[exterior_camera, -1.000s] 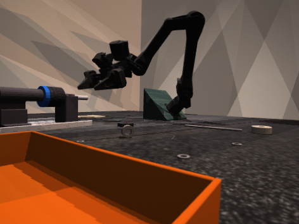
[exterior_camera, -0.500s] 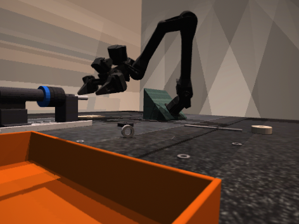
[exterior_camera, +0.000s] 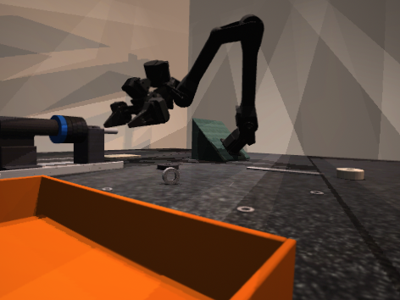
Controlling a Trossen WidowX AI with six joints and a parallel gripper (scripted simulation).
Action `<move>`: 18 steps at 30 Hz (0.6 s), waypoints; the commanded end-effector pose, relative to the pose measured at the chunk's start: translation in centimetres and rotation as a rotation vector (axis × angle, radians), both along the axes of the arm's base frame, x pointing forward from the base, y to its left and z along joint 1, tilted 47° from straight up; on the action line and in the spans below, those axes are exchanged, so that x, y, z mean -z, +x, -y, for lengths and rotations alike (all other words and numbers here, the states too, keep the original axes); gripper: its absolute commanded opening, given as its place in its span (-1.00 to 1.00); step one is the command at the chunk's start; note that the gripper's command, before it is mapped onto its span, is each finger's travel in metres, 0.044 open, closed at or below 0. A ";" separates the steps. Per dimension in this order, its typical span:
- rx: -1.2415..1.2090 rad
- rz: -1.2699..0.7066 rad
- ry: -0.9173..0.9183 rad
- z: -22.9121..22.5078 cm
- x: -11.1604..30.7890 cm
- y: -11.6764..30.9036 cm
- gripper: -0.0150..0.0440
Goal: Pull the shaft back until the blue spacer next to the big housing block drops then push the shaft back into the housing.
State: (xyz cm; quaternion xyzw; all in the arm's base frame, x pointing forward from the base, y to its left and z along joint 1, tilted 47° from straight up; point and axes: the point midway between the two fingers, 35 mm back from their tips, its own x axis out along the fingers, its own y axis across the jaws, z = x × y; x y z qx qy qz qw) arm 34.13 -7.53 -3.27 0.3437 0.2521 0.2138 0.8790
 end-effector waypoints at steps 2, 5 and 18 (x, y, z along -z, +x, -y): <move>0.000 0.001 0.004 0.0 0.0 0.0 1.00; 0.000 0.001 0.004 0.0 0.0 0.0 1.00; 0.000 0.001 0.003 0.2 0.0 -0.6 1.00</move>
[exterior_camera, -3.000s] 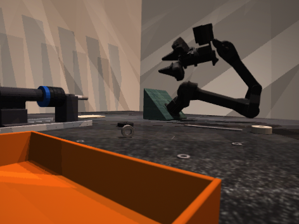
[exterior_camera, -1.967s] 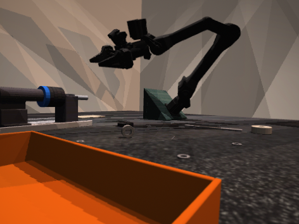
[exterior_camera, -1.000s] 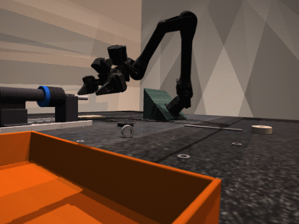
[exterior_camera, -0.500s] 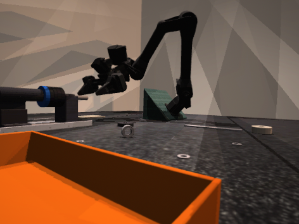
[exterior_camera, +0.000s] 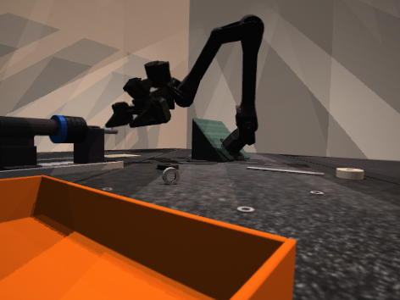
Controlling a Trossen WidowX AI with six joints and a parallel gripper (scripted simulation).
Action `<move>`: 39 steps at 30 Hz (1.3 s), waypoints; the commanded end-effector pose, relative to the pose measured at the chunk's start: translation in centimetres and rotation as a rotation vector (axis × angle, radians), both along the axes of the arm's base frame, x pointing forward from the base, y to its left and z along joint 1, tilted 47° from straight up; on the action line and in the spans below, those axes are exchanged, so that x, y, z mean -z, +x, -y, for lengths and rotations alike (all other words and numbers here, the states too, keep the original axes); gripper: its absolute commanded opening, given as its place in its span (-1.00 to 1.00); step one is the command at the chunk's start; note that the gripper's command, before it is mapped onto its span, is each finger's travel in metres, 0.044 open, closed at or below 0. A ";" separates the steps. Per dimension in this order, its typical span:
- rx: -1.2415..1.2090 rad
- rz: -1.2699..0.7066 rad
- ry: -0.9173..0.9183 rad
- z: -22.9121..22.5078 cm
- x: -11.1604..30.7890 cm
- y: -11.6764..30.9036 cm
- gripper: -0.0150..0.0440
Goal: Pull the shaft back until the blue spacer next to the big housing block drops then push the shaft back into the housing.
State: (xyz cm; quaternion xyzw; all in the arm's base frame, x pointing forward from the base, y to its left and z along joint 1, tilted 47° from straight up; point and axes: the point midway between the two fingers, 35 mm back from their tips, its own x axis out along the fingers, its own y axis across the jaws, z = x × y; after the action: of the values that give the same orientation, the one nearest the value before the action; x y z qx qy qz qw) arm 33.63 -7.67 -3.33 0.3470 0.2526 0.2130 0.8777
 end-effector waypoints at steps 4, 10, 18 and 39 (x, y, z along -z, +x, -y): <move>-0.002 0.004 -0.003 0.0 0.0 -0.1 1.00; -0.002 0.004 -0.003 0.0 0.0 -0.1 1.00; -0.003 0.003 -0.004 -0.2 0.1 0.4 1.00; -0.002 0.005 -0.002 -2.2 1.0 3.0 1.00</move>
State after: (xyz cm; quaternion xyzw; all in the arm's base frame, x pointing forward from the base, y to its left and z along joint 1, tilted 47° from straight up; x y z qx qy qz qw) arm 36.11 -5.73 -4.17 0.3437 0.2517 0.2161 0.8785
